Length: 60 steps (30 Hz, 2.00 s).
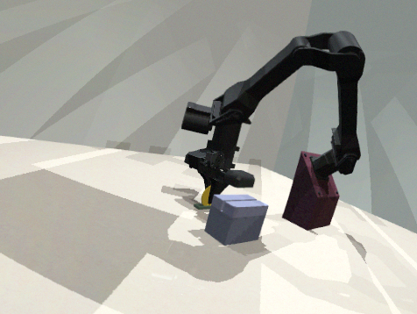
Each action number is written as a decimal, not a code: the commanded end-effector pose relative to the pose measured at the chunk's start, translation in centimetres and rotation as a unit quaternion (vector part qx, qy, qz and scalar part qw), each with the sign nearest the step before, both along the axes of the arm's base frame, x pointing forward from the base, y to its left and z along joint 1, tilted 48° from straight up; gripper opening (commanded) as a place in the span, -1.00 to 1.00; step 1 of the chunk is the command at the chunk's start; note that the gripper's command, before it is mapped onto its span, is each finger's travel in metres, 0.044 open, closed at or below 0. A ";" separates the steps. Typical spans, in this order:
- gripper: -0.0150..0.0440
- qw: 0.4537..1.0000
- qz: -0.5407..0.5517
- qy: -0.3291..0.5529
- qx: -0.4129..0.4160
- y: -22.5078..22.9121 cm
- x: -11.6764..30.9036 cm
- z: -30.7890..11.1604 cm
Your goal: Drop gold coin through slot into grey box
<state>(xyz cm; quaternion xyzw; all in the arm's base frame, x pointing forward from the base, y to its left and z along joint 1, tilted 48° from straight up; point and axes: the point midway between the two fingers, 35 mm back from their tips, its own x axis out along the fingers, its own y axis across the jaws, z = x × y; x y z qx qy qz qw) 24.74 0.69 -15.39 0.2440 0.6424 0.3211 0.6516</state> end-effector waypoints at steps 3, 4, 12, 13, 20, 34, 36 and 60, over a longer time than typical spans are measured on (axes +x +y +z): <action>-0.49 1.000 -0.003 0.002 0.001 0.0 0.0 0.0; -0.49 1.000 -0.003 0.002 0.001 -0.1 0.0 0.1; -0.49 1.000 -0.003 0.001 -0.001 -1.5 0.3 1.2; -0.49 1.000 -0.003 0.001 -0.001 -1.7 0.4 1.3; -0.49 1.000 -0.003 0.001 -0.003 -3.0 0.5 2.4; -0.49 1.000 -0.003 0.002 -0.003 -5.6 0.5 4.8; -0.49 1.000 -0.003 0.002 -0.002 -5.9 0.4 5.2; -0.49 1.000 -0.018 0.018 -0.005 -6.4 1.2 7.4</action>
